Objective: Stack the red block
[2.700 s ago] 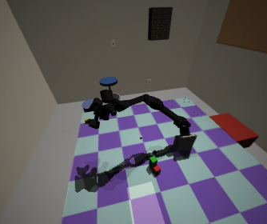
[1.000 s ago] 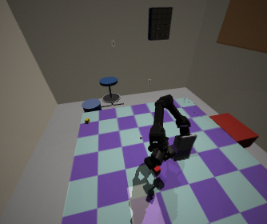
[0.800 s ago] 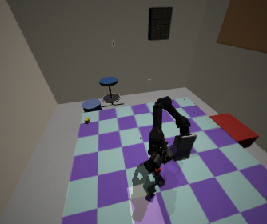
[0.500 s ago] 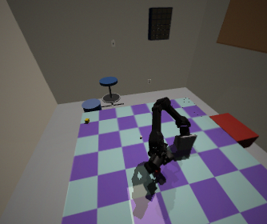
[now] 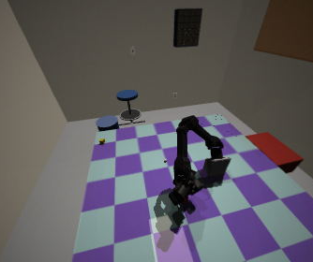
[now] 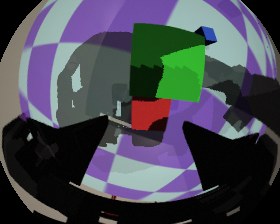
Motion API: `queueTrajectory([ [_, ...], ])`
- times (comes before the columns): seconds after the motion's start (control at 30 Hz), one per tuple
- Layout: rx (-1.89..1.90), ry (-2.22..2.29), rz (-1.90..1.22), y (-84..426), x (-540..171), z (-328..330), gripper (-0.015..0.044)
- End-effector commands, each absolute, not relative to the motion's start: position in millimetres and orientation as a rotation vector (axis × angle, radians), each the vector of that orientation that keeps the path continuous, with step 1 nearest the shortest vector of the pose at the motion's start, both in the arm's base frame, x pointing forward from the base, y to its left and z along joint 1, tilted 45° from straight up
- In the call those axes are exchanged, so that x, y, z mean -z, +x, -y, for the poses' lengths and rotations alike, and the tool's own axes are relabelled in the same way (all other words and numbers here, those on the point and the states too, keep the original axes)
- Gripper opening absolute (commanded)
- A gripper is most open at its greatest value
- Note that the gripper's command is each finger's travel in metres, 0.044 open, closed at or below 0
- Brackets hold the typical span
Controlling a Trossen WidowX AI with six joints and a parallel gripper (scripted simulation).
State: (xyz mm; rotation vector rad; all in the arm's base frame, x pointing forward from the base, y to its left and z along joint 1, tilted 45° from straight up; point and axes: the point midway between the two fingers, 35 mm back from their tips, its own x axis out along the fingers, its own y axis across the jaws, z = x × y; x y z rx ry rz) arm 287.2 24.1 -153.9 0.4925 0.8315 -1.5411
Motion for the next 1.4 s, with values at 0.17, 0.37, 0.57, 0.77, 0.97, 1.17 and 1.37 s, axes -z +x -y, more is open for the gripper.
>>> queueTrajectory([
  [0.17,1.545,0.482,-0.833,282,165,-11,0.044],
  [0.37,1.546,0.482,-0.832,280,172,-5,0.044],
  [0.57,1.546,0.482,-0.832,280,172,-4,0.044],
  [0.77,1.546,0.482,-0.832,280,172,-4,0.044],
  [0.97,1.546,0.482,-0.832,280,172,-5,0.0414],
  [1.17,1.546,0.482,-0.832,280,172,-5,0.0256],
  [1.37,1.546,0.482,-0.832,280,172,-5,0.0138],
])
